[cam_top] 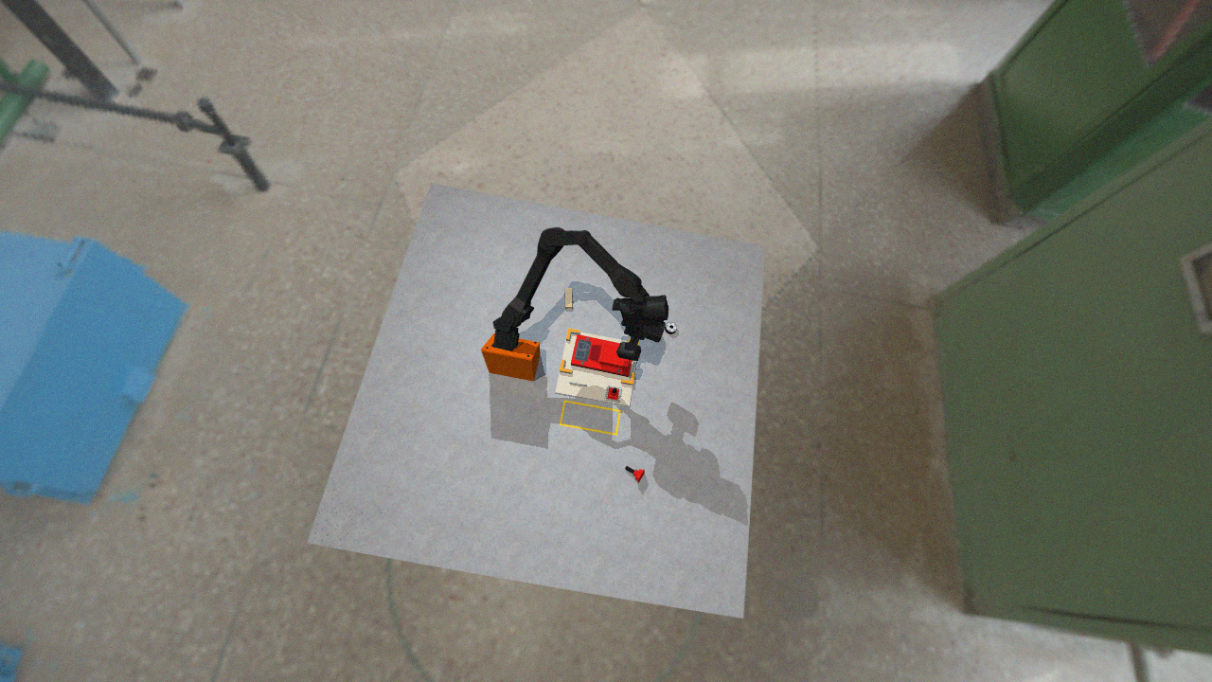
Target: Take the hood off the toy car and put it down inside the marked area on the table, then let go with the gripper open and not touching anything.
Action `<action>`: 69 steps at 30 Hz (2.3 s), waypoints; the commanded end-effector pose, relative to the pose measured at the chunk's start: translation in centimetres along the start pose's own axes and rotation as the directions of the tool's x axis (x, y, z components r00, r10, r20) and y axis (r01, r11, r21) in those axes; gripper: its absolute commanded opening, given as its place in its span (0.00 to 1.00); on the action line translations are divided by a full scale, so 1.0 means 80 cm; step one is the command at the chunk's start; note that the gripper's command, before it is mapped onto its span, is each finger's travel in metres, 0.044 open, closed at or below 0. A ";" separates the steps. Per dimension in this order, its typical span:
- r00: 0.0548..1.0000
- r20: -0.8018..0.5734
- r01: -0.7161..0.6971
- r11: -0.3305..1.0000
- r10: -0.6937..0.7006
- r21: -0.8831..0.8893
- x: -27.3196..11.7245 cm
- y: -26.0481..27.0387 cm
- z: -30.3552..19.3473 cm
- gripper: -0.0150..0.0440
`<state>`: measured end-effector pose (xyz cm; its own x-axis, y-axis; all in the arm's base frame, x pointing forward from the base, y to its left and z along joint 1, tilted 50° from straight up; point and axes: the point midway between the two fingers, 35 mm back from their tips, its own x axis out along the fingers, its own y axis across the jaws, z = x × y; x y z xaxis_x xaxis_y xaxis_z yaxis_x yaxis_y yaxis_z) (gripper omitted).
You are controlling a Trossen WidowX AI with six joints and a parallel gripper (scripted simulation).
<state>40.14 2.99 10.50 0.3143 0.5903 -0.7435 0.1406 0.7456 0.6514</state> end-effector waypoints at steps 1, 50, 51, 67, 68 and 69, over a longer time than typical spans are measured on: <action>0.979 -0.192 -0.076 0.994 0.060 -0.075 0.045 0.001 -0.050 1.00; 0.915 -0.379 -0.203 0.970 0.138 -0.137 0.110 0.019 -0.121 1.00; 0.915 -0.379 -0.203 0.970 0.138 -0.137 0.111 0.019 -0.122 1.00; 0.915 -0.379 -0.204 0.969 0.139 -0.137 0.125 0.023 -0.129 1.00; 0.915 -0.379 -0.204 0.969 0.139 -0.137 0.125 0.023 -0.129 1.00; 0.915 -0.379 -0.204 0.969 0.139 -0.137 0.126 0.023 -0.130 1.00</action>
<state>34.14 13.30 2.96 -0.0415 0.7591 -0.6497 -0.0654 0.6468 0.7599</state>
